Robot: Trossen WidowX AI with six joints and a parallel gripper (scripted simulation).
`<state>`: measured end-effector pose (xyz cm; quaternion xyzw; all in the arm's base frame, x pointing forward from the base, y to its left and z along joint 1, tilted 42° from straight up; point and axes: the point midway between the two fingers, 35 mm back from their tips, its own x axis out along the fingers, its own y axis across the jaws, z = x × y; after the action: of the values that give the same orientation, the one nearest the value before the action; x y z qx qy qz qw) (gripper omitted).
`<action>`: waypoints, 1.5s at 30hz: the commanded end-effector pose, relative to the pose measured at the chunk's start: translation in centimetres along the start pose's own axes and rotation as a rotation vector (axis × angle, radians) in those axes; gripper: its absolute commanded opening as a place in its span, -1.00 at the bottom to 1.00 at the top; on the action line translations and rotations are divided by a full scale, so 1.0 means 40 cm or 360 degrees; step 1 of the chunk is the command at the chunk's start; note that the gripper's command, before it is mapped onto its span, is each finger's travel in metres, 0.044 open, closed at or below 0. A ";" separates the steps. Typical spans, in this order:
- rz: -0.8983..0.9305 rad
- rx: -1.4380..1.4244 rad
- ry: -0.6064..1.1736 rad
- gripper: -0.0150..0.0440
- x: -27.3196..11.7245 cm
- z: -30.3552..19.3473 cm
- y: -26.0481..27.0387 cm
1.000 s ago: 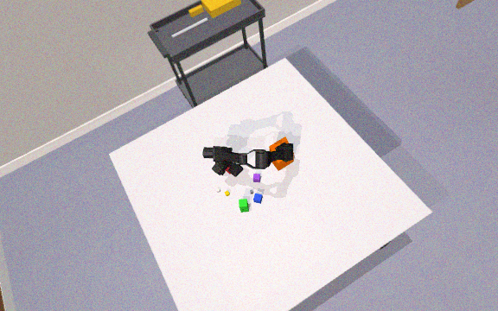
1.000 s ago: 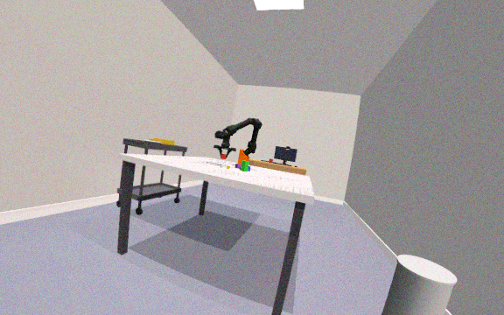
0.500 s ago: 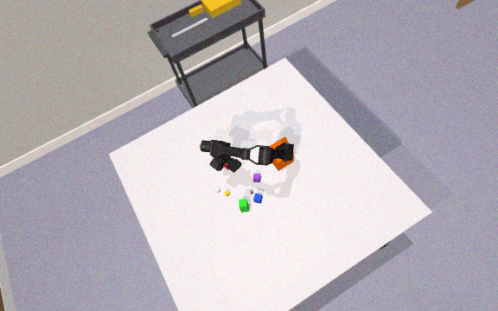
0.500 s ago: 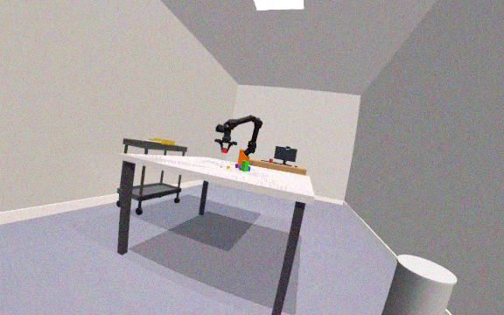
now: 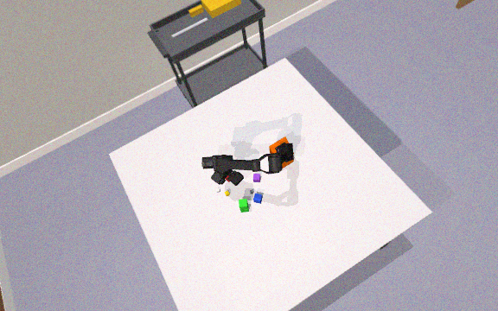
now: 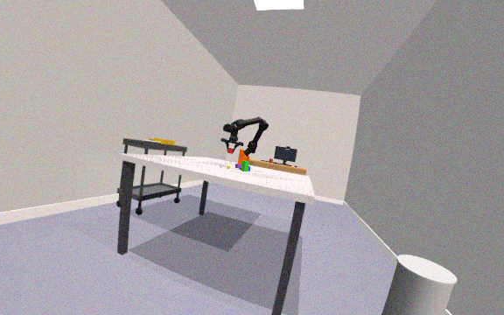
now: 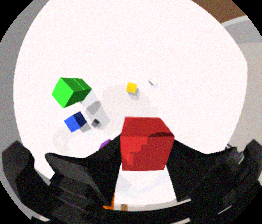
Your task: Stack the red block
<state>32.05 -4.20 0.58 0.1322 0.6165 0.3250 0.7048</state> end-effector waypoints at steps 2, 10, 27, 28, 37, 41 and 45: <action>0.0011 0.0015 -0.0005 -0.49 -0.004 0.044 0.076; 0.0044 0.0027 -0.0006 -0.49 -0.006 0.102 0.226; 0.0090 0.0036 -0.0001 -0.49 0.029 0.125 0.354; 0.0090 0.0036 -0.0001 -0.49 0.039 0.125 0.354; 0.0092 0.0036 -0.0002 -0.49 0.079 0.125 0.357; 0.0092 0.0036 -0.0002 -0.49 0.080 0.125 0.358; 0.0092 0.0036 -0.0002 -0.49 0.080 0.125 0.358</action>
<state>32.68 9.59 7.48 0.1547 0.6154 0.3389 0.6946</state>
